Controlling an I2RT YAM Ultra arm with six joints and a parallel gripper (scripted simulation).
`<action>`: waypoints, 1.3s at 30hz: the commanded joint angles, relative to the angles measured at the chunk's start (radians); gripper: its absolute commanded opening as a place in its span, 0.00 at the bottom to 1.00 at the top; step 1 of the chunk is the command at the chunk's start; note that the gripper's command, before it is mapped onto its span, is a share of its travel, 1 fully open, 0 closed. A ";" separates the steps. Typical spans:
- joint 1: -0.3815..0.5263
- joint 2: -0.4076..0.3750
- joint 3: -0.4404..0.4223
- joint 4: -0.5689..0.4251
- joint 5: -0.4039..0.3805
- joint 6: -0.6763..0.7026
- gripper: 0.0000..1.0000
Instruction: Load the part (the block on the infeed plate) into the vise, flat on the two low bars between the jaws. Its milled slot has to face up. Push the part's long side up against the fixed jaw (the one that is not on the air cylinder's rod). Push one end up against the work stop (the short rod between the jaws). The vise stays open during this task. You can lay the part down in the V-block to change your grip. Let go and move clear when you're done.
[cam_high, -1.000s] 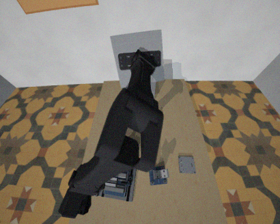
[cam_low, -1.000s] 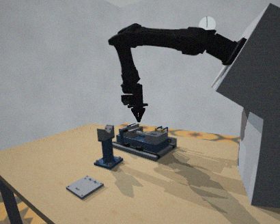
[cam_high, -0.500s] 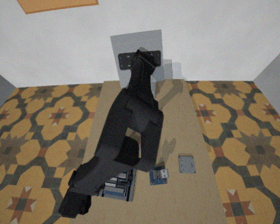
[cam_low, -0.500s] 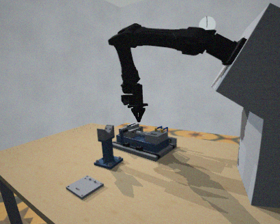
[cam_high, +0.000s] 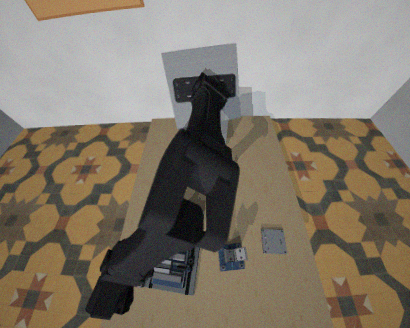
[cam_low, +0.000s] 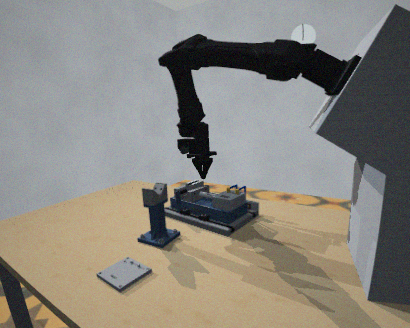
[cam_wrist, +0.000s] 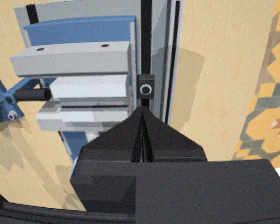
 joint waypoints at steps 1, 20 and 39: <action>-0.004 0.012 0.038 0.001 0.006 0.009 0.00; -0.001 0.014 0.079 -0.033 0.007 0.009 0.00; -0.001 0.014 0.079 -0.031 0.006 0.009 0.00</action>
